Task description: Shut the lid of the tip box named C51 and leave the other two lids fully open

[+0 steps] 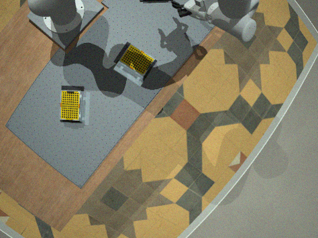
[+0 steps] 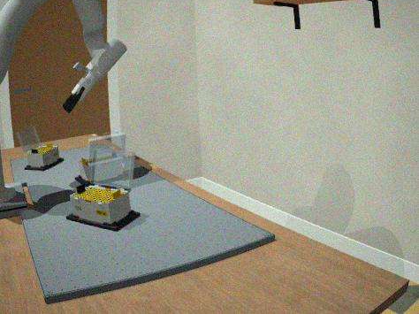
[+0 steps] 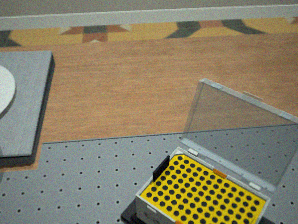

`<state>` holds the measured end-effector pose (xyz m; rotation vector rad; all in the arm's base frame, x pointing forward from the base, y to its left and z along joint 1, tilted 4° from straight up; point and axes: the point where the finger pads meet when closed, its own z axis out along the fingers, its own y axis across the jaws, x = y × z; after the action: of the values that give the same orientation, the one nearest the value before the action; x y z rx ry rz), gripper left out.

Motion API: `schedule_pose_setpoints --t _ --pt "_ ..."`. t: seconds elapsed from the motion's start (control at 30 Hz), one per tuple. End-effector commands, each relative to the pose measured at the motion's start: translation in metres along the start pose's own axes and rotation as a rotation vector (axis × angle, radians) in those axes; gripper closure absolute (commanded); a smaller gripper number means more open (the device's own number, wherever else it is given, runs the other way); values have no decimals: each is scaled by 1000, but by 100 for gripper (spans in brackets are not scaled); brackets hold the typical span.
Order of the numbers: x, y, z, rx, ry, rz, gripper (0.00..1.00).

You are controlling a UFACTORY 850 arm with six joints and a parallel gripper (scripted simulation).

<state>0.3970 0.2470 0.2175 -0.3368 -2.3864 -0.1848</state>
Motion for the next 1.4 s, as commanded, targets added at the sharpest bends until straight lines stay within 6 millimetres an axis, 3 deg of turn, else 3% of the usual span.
schedule_pose_setpoints --t 0.0,0.9,1.37 --pt "-4 -10 -6 56 -2 -57 0" --pt "-52 -114 -54 646 -2 -646 0" --pt "-52 -115 -54 929 -2 -929 0"
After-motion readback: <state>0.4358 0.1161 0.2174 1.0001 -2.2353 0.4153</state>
